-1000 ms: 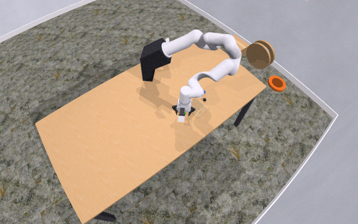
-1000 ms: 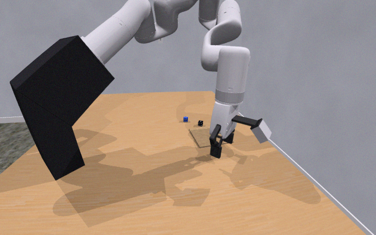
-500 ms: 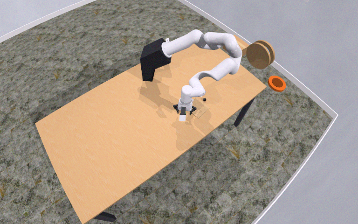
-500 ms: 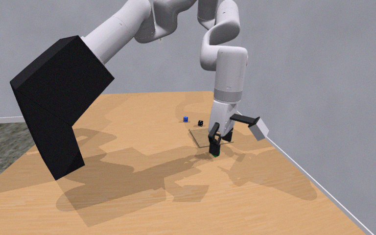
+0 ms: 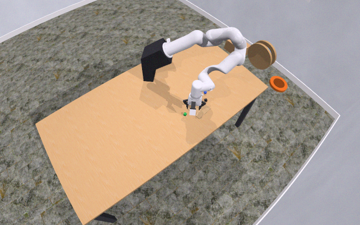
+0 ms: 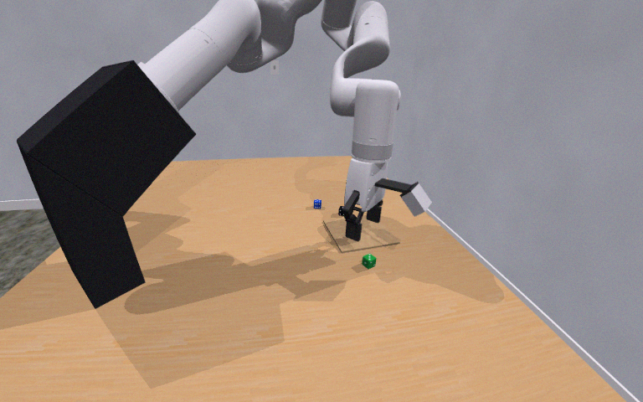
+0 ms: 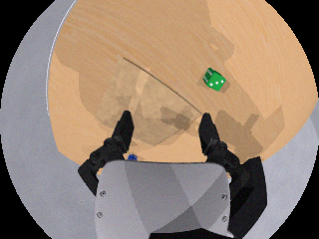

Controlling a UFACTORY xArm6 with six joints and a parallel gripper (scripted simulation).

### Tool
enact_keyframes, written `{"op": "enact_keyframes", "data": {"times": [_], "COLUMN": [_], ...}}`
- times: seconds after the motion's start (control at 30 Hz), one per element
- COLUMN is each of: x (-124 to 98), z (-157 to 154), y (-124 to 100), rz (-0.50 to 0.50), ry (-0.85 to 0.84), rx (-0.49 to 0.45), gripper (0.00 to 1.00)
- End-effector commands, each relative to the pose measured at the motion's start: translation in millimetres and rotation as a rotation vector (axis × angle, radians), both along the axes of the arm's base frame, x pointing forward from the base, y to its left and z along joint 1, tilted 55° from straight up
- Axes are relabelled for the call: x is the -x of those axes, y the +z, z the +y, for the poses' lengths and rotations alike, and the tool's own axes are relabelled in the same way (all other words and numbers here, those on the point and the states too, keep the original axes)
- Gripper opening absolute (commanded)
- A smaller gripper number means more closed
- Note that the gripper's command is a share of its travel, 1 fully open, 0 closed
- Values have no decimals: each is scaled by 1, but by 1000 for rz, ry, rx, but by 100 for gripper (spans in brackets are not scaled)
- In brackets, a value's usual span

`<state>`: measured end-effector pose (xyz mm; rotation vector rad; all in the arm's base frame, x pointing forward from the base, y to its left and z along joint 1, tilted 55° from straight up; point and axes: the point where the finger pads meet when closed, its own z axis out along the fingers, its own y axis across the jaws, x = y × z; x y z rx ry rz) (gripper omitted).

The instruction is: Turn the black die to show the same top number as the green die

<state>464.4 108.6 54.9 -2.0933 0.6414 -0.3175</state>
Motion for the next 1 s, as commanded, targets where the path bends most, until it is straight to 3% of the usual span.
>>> {"op": "enact_keyframes", "data": {"times": [0.0,0.47,0.97], "x": [18,42,44], "z": [34,84,88], "y": [31,71,75], "rz": [-1,-1,-1], "ry": [-7,-7,-7], "rx": [7,7,7], "gripper": [100,100,100]}}
